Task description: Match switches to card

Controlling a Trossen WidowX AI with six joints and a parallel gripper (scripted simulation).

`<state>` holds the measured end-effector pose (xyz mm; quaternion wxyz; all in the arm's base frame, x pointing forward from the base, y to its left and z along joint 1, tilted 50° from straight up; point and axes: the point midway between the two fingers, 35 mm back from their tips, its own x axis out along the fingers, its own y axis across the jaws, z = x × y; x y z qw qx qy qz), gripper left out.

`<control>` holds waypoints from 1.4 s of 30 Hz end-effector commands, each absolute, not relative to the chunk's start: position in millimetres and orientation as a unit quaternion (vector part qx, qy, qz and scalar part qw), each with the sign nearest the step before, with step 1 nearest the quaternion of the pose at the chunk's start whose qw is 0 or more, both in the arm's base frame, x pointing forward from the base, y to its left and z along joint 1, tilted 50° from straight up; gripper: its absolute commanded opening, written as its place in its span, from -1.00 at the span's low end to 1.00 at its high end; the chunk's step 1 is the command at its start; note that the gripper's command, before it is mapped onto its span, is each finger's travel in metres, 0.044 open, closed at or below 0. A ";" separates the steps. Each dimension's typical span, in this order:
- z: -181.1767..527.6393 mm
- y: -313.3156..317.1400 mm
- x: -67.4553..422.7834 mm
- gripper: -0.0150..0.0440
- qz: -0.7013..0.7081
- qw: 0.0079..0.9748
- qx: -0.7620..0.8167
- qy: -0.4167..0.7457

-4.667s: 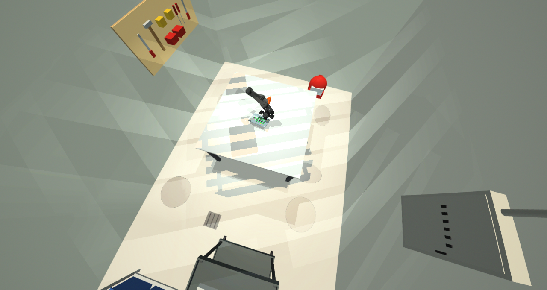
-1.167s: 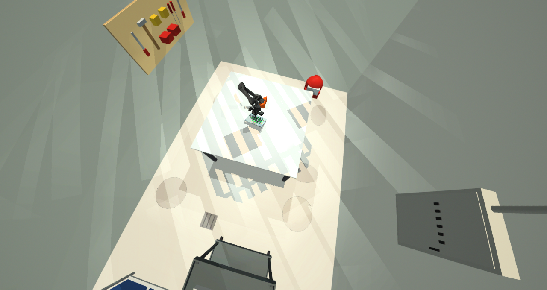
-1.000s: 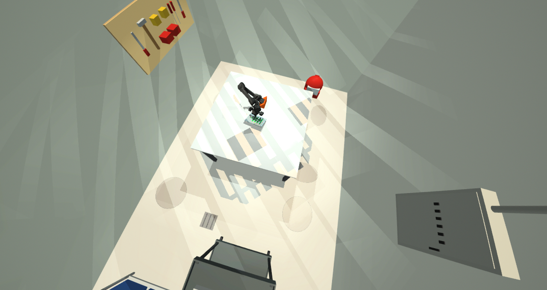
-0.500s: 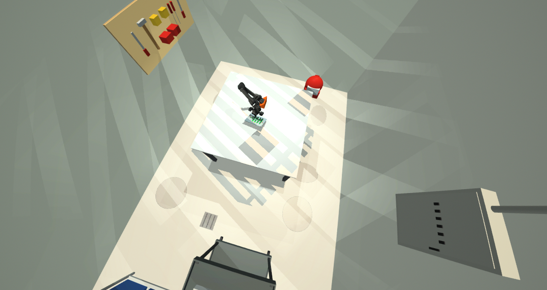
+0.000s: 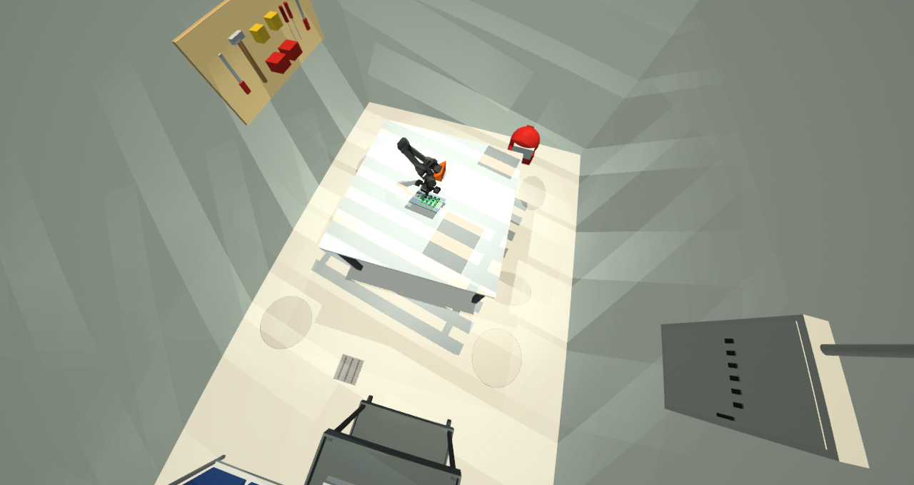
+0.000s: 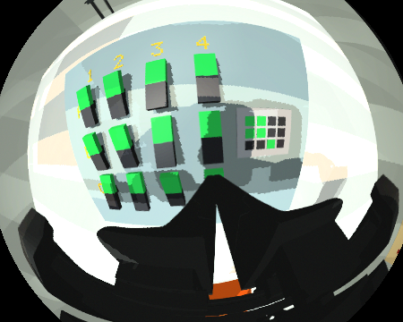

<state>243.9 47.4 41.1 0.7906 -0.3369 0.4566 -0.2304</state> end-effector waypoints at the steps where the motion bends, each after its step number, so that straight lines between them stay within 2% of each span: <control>1: 40.1 45.6 243.1 -0.49 -0.231 0.789 -0.341 0.457; 42: 37.2 41.9 245.9 -0.49 -0.231 0.789 -0.341 0.457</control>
